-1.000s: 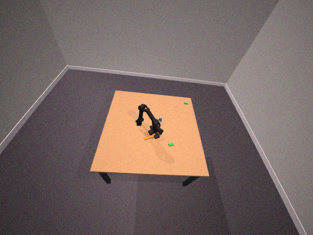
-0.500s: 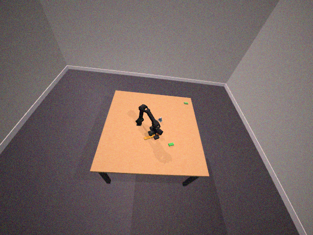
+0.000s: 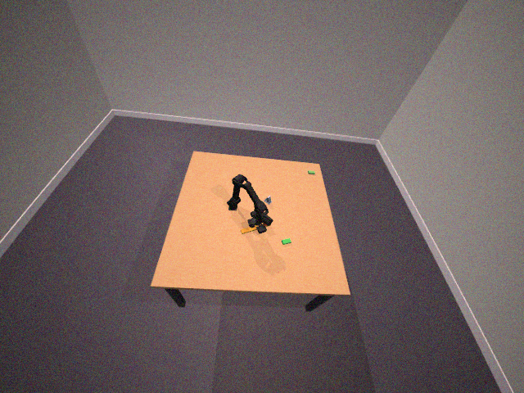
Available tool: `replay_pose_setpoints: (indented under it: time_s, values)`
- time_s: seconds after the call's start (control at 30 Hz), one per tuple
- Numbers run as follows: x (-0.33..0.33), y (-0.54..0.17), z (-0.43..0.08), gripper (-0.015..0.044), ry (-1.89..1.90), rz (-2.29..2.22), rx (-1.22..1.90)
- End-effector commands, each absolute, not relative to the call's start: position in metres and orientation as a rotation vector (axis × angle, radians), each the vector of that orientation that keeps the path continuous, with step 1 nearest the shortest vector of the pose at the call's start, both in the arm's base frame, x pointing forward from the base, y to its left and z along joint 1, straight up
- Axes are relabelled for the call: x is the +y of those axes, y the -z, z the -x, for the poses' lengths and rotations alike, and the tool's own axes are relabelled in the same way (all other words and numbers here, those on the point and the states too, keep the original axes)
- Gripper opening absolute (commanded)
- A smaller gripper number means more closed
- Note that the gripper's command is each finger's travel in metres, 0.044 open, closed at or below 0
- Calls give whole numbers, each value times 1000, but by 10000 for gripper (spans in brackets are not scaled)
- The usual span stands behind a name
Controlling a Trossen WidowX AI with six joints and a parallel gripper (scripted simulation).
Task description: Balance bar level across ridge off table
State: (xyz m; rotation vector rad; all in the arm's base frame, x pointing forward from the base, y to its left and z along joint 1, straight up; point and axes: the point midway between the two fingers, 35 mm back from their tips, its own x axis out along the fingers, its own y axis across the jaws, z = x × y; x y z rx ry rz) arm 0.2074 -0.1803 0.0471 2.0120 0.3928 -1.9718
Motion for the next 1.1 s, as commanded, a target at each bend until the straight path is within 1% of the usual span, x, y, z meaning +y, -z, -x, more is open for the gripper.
replay_pose_setpoints:
  time_s: [0.0,0.23,0.37,1.07]
  values:
    - [-180,-47,-207,151,1972,-2012,392]
    - [-180,-47,-207,104,1972,-2012,392]
    - [-181,-53,-208,0,1972,-2012,392]
    - [-184,-106,-211,0,1973,-2010,388]
